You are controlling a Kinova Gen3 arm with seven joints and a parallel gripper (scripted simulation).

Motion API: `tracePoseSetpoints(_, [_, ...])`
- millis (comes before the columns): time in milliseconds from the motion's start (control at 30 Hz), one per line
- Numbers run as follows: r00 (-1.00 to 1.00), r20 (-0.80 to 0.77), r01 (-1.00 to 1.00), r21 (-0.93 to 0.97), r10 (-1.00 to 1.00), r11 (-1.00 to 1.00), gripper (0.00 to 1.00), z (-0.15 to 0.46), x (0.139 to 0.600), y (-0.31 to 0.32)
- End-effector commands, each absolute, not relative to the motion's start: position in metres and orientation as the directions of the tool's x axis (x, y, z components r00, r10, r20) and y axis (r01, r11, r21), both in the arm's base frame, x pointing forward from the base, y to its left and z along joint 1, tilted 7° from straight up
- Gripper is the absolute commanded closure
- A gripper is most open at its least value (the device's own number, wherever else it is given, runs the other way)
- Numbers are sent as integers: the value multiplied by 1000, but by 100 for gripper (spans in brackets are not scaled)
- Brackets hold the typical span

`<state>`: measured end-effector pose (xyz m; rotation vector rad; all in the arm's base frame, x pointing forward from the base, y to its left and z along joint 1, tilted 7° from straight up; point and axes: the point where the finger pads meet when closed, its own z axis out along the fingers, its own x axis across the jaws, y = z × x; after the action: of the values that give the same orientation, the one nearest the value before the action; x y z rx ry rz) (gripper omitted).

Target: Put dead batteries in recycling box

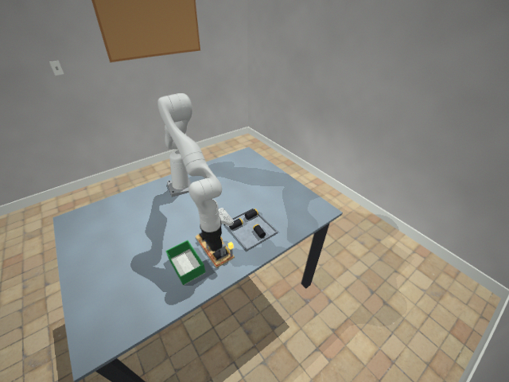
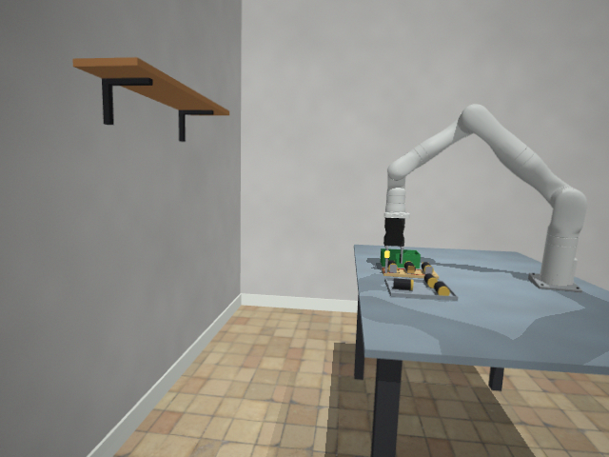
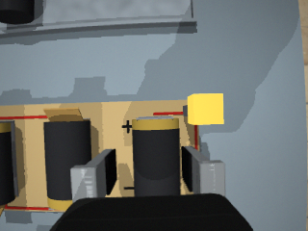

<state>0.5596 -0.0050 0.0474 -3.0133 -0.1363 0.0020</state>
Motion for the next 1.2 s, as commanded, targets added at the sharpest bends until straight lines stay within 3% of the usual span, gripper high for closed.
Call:
tracePoseSetpoints(0, [996,21,89,-120,87,-989,10,66,565,-8])
tracePoseSetpoints(1167, [996,21,89,-120,87,-989,10,91,564,-11])
